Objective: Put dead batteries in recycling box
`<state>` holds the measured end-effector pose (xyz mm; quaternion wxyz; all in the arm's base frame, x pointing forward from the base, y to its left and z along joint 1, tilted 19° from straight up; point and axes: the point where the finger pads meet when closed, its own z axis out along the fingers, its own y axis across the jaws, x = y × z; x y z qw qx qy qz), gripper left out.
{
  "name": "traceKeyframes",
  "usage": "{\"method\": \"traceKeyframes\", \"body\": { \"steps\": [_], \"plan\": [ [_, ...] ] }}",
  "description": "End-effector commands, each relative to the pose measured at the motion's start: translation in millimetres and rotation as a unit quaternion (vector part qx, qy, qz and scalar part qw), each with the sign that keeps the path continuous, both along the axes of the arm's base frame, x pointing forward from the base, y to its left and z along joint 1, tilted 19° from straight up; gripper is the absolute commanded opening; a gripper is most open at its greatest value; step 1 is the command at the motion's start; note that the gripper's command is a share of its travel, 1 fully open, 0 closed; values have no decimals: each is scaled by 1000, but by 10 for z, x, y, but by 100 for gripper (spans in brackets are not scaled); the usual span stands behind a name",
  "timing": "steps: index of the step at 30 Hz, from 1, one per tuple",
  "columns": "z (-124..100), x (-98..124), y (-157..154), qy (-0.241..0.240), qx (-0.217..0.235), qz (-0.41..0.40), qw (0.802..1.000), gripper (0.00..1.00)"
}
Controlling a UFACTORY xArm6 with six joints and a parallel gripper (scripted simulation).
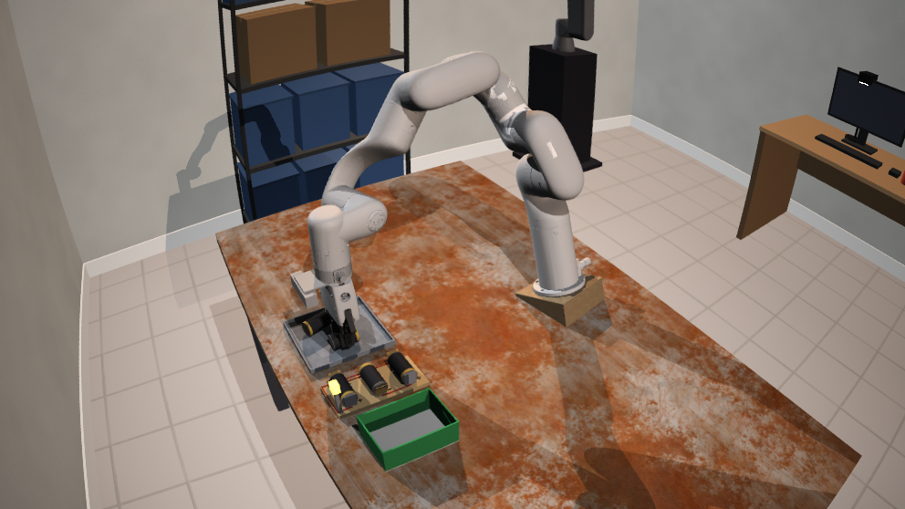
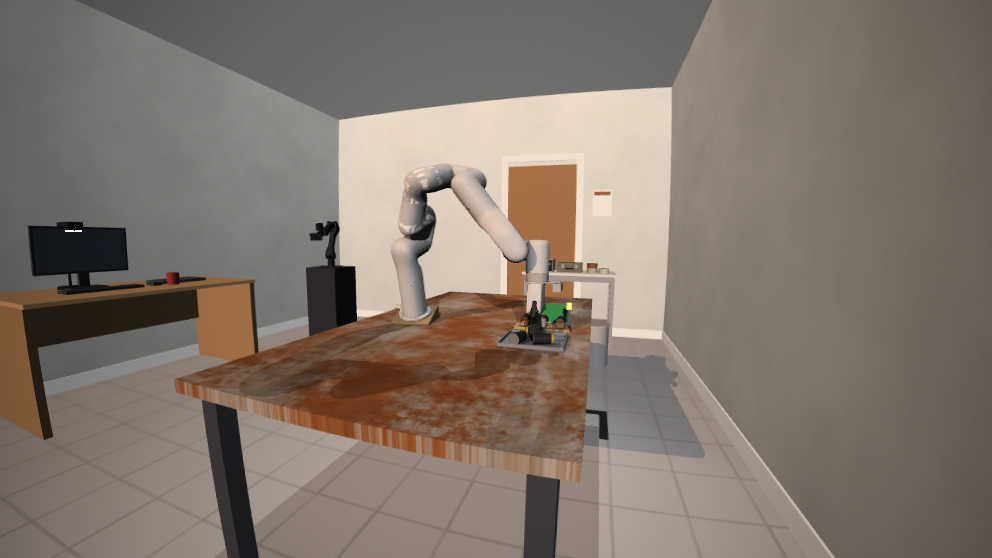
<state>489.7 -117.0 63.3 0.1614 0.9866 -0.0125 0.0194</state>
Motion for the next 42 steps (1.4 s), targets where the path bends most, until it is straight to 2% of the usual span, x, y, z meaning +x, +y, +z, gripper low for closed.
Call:
{"method": "traceKeyframes", "body": {
  "steps": [1, 16, 28, 36, 39, 41, 42],
  "plan": [
    [14, 13, 2, -2, 0, 0, 1000, 28],
    [32, 13, 8, -2, 0, 0, 1000, 28],
    [404, -2, 133, -2, 0, 0, 1000, 28],
    [447, -4, 148, -2, 0, 0, 1000, 28],
    [683, -13, 227, -2, 0, 0, 1000, 28],
    [683, -13, 227, -2, 0, 0, 1000, 28],
    [819, -19, 273, -2, 0, 0, 1000, 28]
  ]
}}
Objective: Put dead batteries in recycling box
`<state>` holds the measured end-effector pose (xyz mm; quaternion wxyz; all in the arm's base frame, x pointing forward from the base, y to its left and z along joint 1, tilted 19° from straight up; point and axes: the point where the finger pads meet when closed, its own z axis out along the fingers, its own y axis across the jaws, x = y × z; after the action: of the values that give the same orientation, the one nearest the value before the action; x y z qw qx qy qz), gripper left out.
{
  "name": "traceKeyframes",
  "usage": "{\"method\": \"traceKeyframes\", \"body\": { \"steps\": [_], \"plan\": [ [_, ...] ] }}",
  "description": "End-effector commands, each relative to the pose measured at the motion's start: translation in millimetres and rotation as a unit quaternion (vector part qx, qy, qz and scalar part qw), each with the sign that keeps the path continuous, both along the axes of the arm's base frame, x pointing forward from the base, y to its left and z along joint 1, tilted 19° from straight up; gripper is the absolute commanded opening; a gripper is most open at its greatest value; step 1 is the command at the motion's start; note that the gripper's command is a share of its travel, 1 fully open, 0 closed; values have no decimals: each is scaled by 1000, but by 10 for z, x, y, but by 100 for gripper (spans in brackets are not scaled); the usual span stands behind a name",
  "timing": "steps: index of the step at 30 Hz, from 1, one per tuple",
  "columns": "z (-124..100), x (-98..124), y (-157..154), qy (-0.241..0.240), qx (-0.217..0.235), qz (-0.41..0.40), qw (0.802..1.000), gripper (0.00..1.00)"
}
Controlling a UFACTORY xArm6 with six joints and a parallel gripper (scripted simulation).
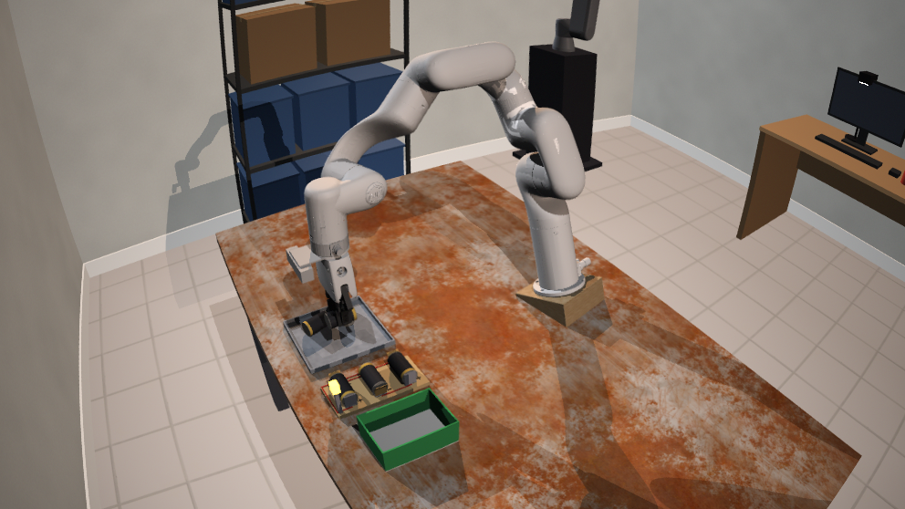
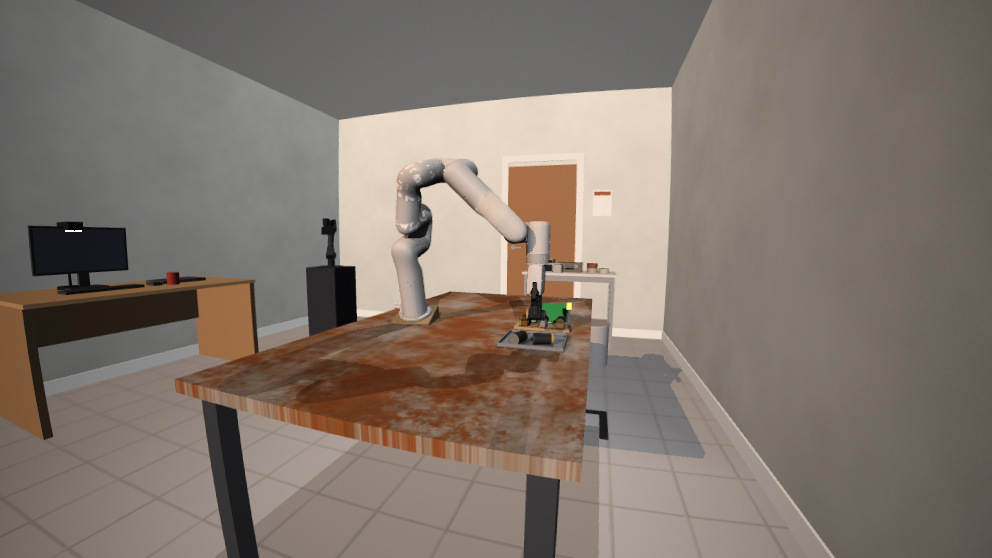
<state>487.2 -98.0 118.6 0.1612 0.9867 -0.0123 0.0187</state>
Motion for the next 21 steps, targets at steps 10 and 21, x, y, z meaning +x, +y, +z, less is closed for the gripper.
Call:
{"method": "traceKeyframes", "body": {
  "steps": [10, 21],
  "plan": [
    [630, -9, 205, -2, 0, 1, 1000, 28],
    [630, -9, 205, 7, -1, 29, 1000, 28]
  ]
}}
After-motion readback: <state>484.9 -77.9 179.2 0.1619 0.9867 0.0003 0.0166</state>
